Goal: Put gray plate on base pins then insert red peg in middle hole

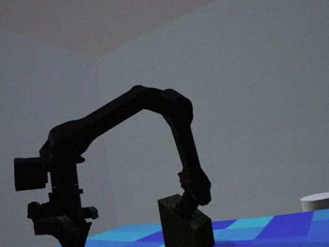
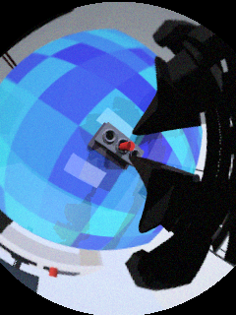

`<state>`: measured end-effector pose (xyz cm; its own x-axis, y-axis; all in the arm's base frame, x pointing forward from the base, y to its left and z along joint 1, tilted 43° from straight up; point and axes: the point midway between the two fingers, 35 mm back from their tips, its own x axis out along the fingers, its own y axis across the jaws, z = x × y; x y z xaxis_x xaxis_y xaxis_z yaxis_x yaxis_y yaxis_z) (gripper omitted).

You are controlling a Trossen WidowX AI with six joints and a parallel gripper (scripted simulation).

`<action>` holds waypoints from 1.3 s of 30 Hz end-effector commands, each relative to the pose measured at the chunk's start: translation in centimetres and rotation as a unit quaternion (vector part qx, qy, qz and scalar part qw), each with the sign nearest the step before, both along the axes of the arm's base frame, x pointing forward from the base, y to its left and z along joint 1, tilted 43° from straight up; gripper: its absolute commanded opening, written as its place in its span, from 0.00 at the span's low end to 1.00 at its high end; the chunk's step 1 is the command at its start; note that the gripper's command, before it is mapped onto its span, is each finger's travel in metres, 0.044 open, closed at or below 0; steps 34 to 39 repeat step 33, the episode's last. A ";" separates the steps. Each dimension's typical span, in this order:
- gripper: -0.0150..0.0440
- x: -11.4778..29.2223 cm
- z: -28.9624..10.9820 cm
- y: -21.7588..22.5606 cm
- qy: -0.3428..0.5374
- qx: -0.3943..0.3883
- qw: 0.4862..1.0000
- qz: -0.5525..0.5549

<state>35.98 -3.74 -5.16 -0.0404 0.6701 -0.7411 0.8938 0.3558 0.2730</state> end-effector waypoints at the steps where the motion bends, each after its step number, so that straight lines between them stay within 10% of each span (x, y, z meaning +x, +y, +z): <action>1: 0.51 0.0 0.1 -0.1 0.000 0.000 1.000 -0.001; 39: 0.51 -0.5 1.4 -0.9 0.003 0.002 1.000 -0.005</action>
